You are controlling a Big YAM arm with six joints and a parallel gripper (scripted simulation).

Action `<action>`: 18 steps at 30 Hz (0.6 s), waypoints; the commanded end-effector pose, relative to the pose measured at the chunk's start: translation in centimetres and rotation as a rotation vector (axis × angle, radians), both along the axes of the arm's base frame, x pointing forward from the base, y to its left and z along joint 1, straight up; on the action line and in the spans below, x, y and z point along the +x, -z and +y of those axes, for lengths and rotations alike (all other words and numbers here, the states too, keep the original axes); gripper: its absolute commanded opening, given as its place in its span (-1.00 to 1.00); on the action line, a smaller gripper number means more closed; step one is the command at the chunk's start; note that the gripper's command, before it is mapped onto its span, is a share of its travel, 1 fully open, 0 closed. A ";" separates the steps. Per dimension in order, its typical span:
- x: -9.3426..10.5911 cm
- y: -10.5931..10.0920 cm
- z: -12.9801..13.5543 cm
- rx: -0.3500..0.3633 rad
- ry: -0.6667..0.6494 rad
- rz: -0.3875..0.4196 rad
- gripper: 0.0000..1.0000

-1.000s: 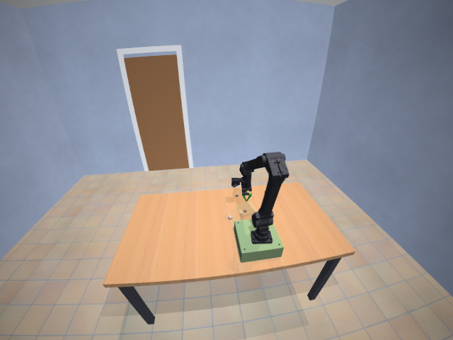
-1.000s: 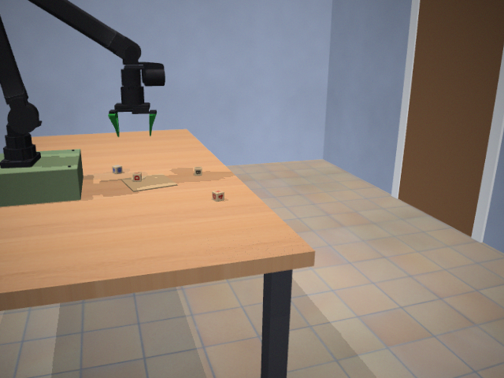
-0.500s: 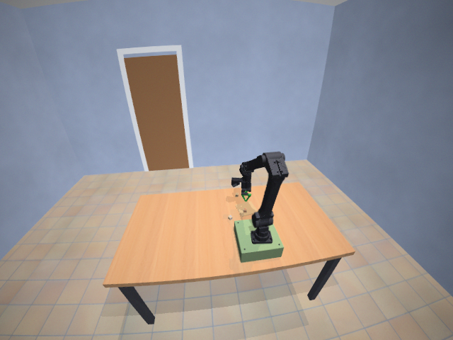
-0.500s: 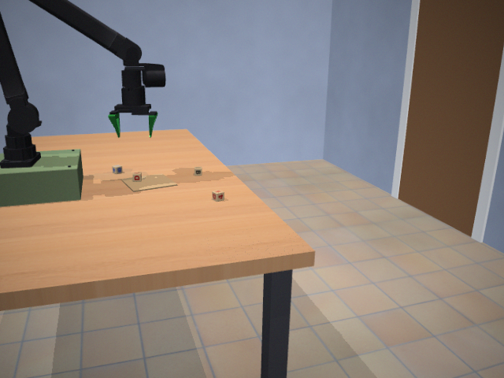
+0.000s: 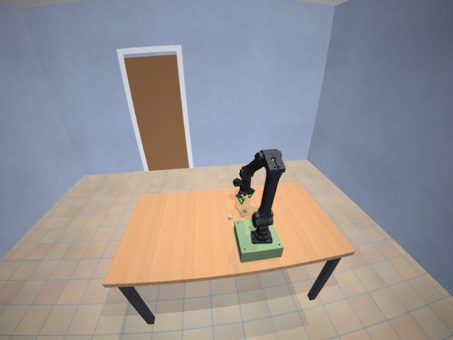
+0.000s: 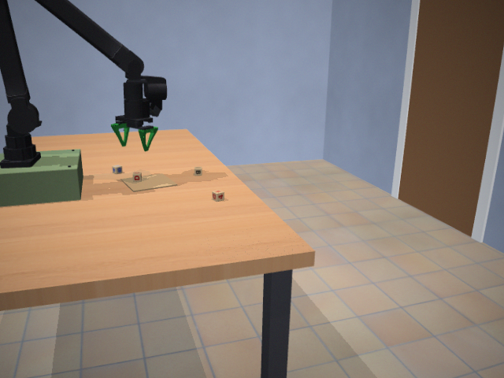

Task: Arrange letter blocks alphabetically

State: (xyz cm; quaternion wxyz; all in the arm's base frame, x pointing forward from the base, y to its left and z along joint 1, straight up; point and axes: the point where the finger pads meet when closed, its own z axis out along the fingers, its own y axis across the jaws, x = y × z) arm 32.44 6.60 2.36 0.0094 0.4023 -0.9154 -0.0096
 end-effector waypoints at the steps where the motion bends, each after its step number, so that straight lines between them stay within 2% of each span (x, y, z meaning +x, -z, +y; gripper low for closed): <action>1: 0.7 0.9 -0.2 -0.007 0.279 -0.023 1.00; 5: 0.6 1.7 -0.2 -0.007 0.461 -0.029 1.00; 7: 1.0 0.9 -0.2 0.000 0.551 -0.038 1.00; 11: 1.0 0.9 -0.1 0.000 0.730 -0.045 1.00; 12: 1.0 0.9 -0.1 0.000 0.774 -0.051 0.17; 14: 1.0 0.9 -0.1 0.000 0.774 -0.051 0.17; 15: 1.0 0.9 -0.1 0.001 0.865 -0.065 0.17; 18: 1.0 0.9 -0.1 0.001 0.865 -0.065 0.17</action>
